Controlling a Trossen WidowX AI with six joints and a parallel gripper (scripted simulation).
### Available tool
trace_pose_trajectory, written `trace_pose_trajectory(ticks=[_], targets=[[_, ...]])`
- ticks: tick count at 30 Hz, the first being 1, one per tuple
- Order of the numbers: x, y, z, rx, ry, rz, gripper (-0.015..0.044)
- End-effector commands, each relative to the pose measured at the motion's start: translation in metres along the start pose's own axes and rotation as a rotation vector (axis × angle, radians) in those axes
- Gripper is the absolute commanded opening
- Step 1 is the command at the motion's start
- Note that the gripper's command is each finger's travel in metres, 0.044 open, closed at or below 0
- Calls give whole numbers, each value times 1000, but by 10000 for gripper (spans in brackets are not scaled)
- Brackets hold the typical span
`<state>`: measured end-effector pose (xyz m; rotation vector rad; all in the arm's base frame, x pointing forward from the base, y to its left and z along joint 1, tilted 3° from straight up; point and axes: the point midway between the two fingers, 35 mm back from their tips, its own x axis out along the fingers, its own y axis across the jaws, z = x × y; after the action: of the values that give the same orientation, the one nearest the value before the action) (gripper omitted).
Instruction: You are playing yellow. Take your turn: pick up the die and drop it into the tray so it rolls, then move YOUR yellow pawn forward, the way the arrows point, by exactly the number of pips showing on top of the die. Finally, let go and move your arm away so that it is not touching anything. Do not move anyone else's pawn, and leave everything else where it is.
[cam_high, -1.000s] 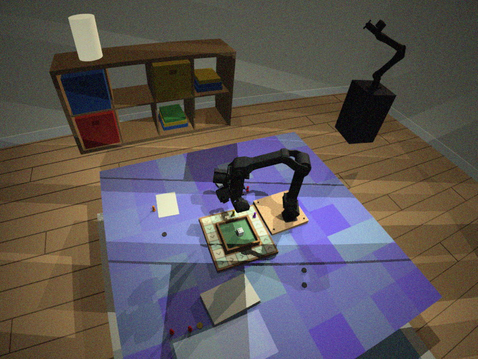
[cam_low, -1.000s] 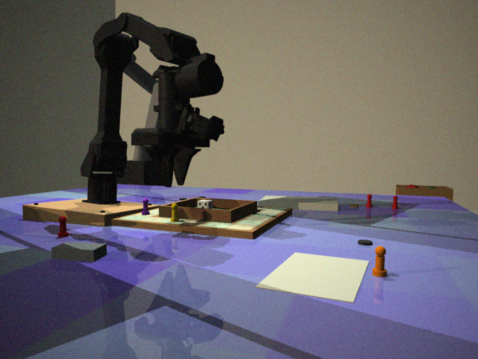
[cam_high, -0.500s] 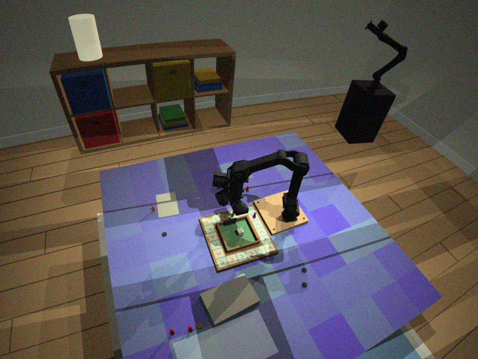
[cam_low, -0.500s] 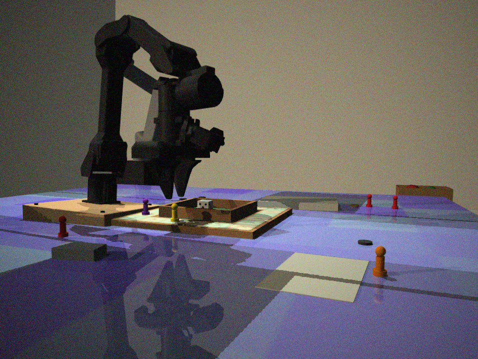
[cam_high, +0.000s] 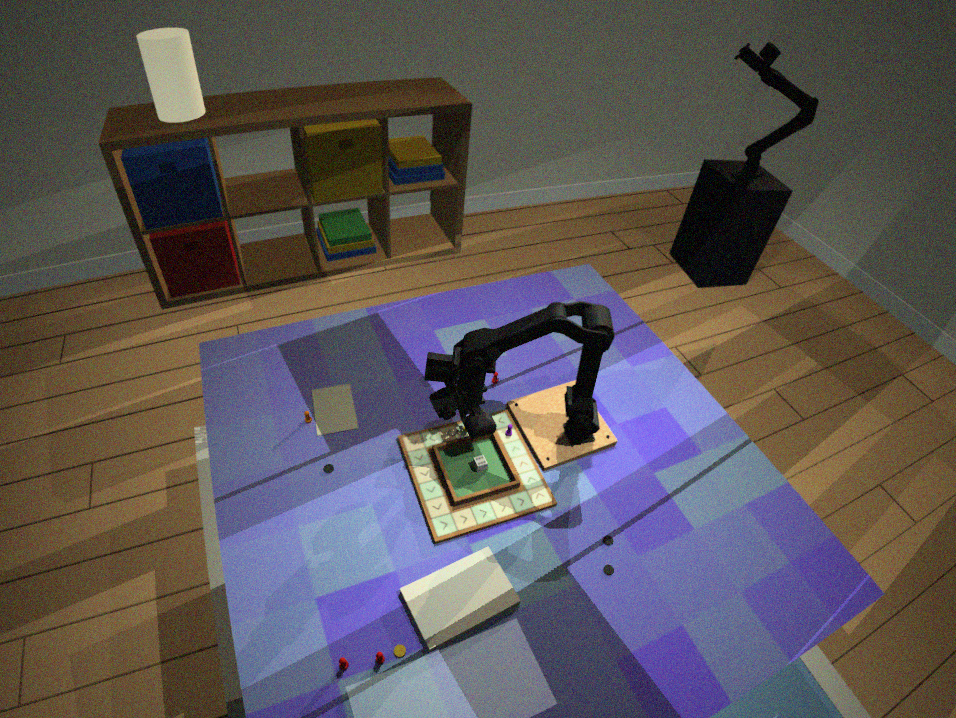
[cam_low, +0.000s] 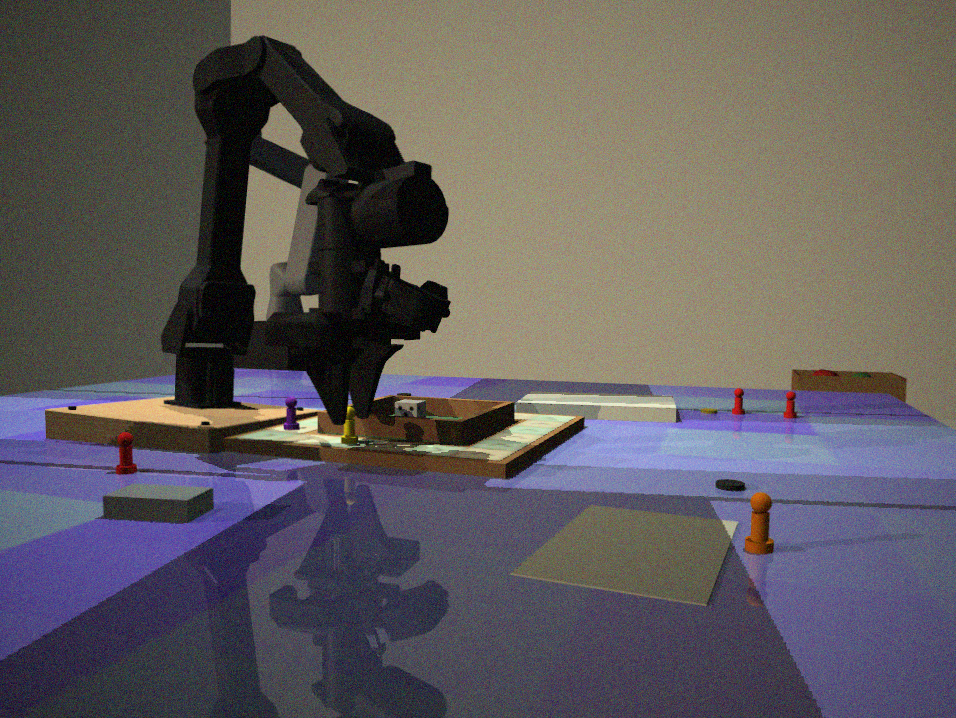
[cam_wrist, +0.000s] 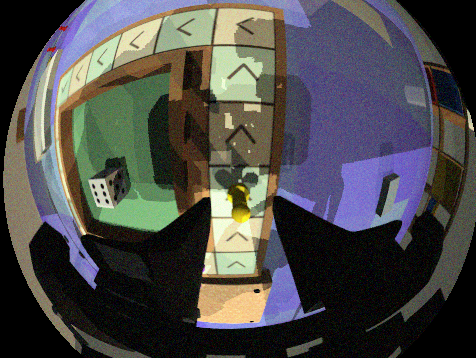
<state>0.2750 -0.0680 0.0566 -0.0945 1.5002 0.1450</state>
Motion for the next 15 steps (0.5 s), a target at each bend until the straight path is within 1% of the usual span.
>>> trace_pose_trajectory(ticks=[1, 4, 10, 15], targets=[[10, 2, -2, 5, 11, 7, 200], [12, 2, -3, 5, 11, 7, 200], [12, 2, -3, 5, 11, 7, 43], [12, 2, -3, 5, 11, 7, 9]])
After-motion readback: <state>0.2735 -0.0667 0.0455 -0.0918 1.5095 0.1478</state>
